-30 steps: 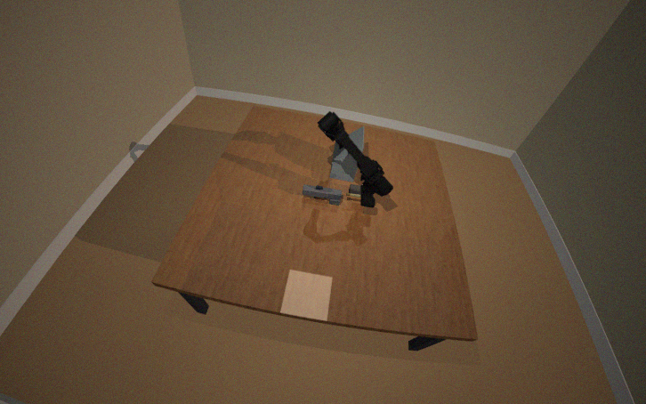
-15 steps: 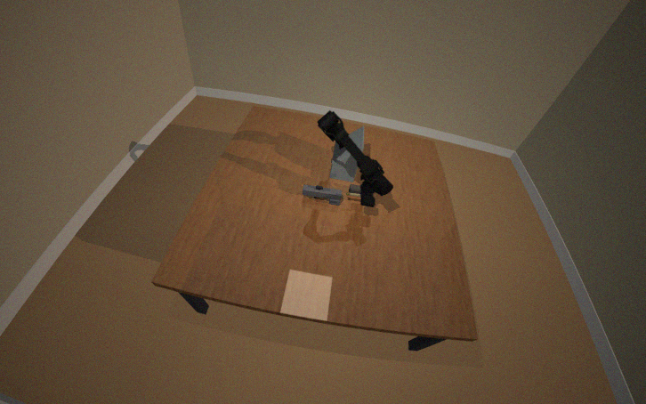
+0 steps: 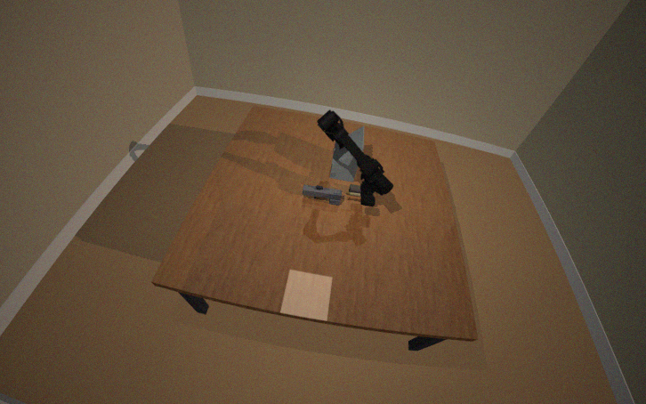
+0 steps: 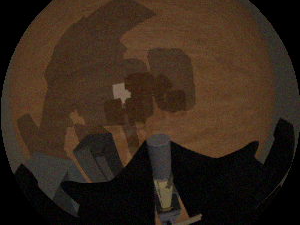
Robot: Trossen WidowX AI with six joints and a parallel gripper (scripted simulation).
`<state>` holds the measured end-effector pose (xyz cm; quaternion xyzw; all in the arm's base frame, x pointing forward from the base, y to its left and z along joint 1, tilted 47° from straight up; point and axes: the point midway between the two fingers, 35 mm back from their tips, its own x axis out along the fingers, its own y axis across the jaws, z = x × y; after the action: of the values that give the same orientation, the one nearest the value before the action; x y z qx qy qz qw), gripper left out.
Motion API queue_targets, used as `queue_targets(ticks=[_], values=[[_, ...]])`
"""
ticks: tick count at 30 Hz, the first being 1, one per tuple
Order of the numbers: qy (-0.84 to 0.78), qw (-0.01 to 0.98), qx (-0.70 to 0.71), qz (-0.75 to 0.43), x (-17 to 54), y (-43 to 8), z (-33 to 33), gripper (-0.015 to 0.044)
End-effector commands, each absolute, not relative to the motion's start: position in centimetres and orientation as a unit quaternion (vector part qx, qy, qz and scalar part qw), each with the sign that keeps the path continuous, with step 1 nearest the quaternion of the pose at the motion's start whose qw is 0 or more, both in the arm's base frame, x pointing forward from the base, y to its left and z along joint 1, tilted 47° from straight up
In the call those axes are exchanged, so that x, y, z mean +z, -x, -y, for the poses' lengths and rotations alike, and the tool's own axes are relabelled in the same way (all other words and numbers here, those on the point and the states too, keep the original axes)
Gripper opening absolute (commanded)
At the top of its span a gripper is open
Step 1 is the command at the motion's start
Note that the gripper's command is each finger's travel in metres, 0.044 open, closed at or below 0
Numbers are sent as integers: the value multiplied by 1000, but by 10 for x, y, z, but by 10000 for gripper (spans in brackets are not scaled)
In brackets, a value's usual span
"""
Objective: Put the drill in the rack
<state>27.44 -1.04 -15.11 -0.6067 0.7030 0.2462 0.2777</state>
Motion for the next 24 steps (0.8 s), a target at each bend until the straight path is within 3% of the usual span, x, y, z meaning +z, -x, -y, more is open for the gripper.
queue_targets(ticks=[1, 24], values=[[607, 281, 245, -702, -149, -275, 8, 0], [607, 281, 246, -702, -145, -275, 5, 0]])
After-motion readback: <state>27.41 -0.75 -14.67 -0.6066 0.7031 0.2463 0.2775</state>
